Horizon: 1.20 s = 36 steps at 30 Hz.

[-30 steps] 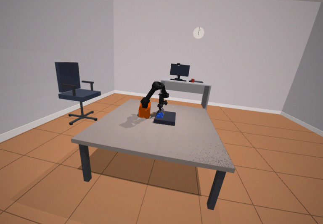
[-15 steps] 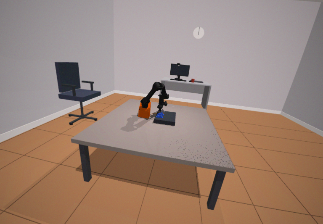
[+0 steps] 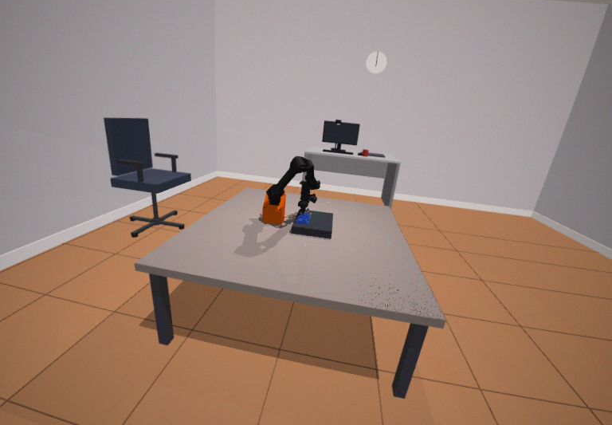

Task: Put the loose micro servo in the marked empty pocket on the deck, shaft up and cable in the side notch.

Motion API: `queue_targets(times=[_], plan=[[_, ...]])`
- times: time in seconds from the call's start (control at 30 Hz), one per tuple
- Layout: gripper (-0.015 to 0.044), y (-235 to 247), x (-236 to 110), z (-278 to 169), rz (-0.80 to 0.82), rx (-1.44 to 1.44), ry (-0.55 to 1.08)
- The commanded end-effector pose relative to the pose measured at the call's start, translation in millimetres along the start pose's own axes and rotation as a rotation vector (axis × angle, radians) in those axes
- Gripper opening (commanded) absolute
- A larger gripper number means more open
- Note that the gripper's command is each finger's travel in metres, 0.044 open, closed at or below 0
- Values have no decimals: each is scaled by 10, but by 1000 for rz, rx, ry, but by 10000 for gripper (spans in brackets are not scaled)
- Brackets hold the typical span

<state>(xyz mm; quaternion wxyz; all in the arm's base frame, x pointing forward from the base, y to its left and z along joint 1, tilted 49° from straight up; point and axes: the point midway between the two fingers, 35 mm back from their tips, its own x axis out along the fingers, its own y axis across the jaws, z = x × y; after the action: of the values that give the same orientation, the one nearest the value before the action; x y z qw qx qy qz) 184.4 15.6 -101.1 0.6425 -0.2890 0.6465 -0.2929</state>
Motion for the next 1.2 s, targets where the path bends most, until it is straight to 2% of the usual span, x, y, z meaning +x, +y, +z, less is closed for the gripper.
queue_targets(times=[0.0,0.17,0.27,0.43,0.7,0.8,1.0,1.03,1.17], plan=[[53,1,0,-2,-3,-8,-5],[184,2,1,-4,-3,-8,-5],[188,4,-26,-4,-3,-8,-5],[188,-19,-337,-44,-1,-9,-5],[188,-35,-352,-73,-1,-9,-5],[266,-8,-367,21,-11,-20,-3],[424,64,-656,516,-4,-13,-6],[440,65,-712,609,-4,-12,-6],[440,31,-932,972,-1,-7,-8]])
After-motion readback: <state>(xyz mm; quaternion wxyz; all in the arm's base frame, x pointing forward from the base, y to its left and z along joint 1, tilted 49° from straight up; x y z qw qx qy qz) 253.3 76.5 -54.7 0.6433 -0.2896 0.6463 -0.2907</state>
